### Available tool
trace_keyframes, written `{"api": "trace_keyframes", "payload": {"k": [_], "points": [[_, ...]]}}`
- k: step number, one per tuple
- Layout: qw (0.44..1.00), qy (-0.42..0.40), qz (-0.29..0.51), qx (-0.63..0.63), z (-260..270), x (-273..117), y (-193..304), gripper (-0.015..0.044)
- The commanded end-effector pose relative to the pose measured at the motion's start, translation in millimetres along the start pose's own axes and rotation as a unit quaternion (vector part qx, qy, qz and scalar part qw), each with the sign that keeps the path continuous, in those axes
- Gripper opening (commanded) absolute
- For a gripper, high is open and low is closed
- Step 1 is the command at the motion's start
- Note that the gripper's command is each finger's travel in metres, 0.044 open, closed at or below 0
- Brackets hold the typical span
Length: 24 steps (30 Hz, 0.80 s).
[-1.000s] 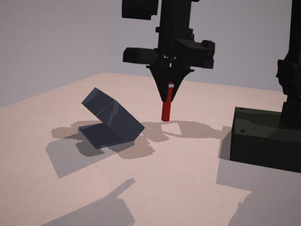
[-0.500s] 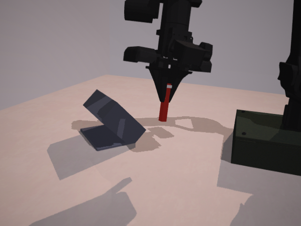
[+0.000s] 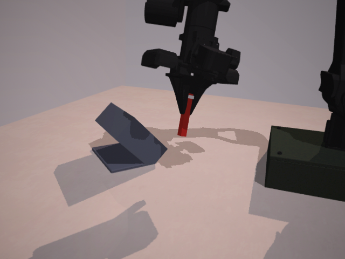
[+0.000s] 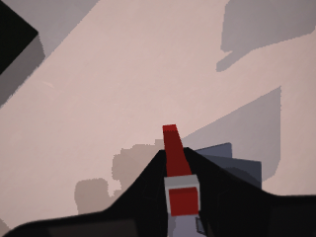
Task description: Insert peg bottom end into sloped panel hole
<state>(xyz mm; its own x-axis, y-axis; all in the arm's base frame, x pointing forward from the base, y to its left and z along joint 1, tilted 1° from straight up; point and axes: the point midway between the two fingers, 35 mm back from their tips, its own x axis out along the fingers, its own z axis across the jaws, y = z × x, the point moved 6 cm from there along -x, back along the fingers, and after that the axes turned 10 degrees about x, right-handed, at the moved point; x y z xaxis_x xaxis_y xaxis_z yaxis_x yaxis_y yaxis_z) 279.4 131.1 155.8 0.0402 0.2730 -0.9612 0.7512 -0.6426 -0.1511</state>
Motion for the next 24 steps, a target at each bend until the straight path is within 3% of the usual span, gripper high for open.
{"api": "trace_keyframes", "payload": {"k": [1,24], "points": [[1.000,0.011,-0.005,-0.002,1.3,-1.0,4.6,0.0000],[0.998,0.062,-0.021,-0.002,9.6,-7.9,30.0,0.0000]]}}
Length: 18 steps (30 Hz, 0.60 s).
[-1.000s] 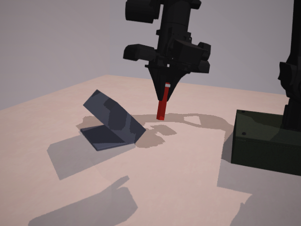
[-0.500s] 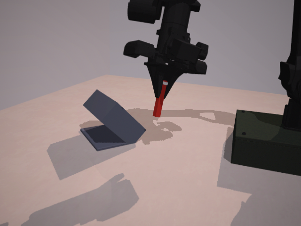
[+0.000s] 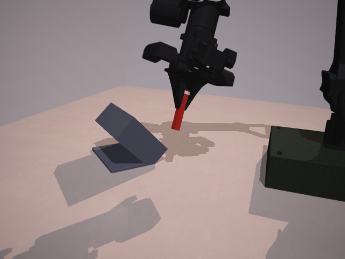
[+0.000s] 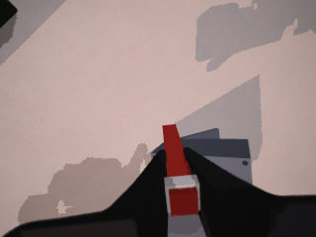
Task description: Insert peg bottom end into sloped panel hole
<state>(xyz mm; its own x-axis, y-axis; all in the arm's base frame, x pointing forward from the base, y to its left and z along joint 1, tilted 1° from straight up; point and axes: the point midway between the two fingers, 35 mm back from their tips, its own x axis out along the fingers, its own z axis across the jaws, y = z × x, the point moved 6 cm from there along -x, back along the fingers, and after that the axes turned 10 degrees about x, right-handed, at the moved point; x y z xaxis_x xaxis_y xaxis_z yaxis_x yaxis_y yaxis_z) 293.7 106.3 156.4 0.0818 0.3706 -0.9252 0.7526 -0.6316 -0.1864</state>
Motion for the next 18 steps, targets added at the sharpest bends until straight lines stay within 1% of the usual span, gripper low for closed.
{"api": "trace_keyframes", "payload": {"k": [1,18], "points": [[1.000,0.012,-0.003,-0.003,1.6,-1.7,4.4,0.0000],[0.999,0.052,-0.009,-0.006,8.7,-9.3,22.5,0.0000]]}}
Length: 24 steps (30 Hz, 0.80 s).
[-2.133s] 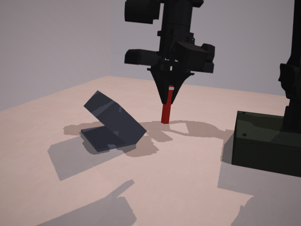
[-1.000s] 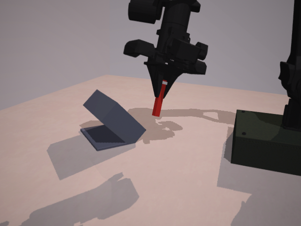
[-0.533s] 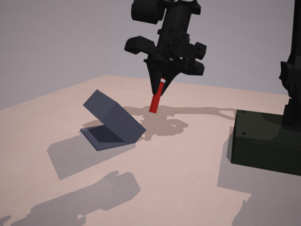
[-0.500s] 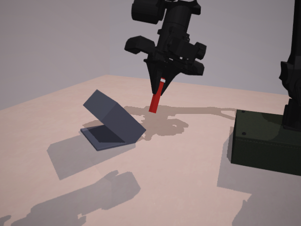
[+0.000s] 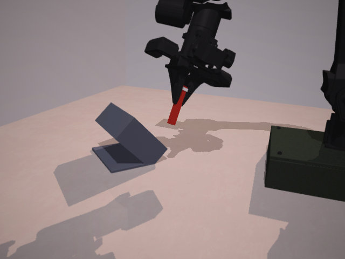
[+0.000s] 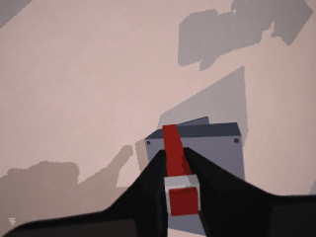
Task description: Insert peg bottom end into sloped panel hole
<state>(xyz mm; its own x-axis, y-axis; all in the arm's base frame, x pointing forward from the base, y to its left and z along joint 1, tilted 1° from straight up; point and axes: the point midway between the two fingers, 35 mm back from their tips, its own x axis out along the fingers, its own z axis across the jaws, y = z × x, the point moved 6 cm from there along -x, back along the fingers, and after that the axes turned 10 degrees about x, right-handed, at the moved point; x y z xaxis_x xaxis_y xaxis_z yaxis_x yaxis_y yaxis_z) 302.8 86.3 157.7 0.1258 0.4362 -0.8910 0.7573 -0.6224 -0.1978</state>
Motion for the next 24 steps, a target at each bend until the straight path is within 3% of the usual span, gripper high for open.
{"api": "trace_keyframes", "payload": {"k": [1,24], "points": [[1.000,0.012,-0.002,-0.004,1.8,-2.2,4.3,0.0000],[0.998,0.069,0.000,-0.012,12.8,-15.4,27.5,0.0000]]}}
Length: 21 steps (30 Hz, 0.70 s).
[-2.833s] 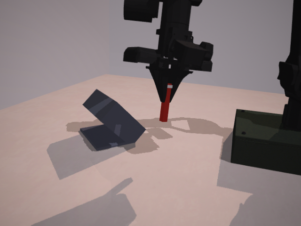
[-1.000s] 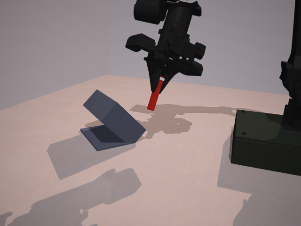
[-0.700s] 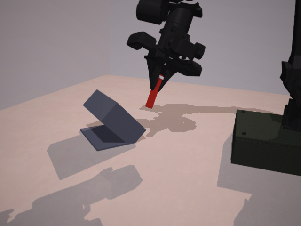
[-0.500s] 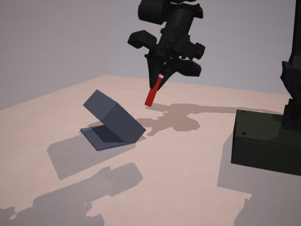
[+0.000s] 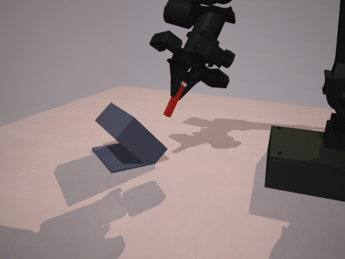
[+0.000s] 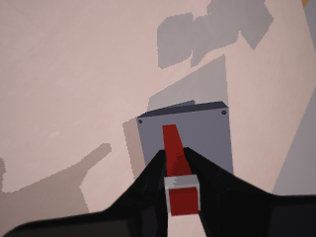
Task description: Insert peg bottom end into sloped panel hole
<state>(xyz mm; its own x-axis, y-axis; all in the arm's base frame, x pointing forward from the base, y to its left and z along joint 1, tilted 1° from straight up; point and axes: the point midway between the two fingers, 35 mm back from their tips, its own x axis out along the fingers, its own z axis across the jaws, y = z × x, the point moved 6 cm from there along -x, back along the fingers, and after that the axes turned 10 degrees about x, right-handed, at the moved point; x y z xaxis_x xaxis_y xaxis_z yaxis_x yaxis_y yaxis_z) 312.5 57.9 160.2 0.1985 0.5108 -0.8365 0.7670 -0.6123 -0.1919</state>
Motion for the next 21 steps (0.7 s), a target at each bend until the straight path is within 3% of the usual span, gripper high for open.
{"api": "trace_keyframes", "payload": {"k": [1,21], "points": [[1.000,0.013,0.000,-0.005,2.0,-2.9,4.0,0.0000],[0.998,0.062,0.009,-0.016,12.4,-17.2,22.7,0.0000]]}}
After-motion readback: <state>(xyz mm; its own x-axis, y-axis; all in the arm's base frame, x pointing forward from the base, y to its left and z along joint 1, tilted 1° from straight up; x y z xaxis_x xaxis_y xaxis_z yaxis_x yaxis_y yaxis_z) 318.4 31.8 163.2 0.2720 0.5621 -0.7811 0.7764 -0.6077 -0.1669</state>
